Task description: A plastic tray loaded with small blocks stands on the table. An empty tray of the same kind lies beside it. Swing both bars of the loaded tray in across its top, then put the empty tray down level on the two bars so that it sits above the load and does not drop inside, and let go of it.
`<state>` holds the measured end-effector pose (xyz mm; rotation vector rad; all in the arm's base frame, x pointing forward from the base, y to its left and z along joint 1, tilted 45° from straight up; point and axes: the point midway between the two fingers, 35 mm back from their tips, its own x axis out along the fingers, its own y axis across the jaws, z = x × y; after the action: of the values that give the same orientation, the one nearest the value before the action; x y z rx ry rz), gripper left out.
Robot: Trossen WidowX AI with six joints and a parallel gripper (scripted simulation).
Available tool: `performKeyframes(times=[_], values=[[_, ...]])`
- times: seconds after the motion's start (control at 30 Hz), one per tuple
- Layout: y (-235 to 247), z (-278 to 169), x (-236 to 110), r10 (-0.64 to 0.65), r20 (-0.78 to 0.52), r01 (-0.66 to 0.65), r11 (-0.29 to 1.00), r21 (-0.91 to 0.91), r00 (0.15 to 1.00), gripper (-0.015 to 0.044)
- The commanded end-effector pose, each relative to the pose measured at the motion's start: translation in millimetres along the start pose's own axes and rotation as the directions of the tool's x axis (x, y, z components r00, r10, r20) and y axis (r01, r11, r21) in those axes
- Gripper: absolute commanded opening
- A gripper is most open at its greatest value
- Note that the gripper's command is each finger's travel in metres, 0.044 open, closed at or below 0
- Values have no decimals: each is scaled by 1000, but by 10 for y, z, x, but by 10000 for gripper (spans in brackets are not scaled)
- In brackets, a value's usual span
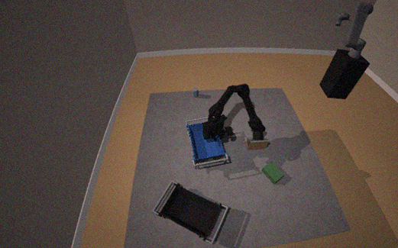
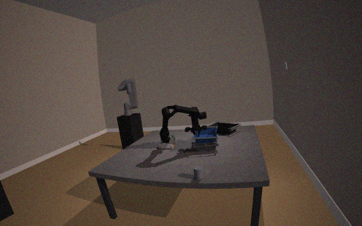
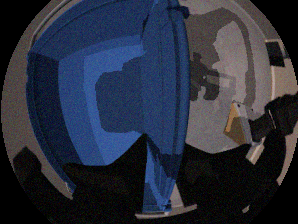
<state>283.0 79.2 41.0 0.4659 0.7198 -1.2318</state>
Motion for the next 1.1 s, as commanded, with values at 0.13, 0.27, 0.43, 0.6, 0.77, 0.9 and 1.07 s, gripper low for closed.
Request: performKeyframes(times=[0.13, 0.27, 0.43, 0.6, 0.77, 0.9, 1.07], values=[[-36, 36, 51, -23, 2, 23, 1000, 9, 1000, 0], [-36, 36, 51, -23, 2, 23, 1000, 9, 1000, 15], [-36, 36, 51, -23, 2, 23, 1000, 9, 1000, 88], [-36, 36, 51, -23, 2, 23, 1000, 9, 1000, 161], [-36, 36, 51, -23, 2, 23, 1000, 9, 1000, 235], [-36, 36, 51, -23, 2, 23, 1000, 9, 1000, 293], [-36, 36, 51, -23, 2, 23, 1000, 9, 1000, 367]])
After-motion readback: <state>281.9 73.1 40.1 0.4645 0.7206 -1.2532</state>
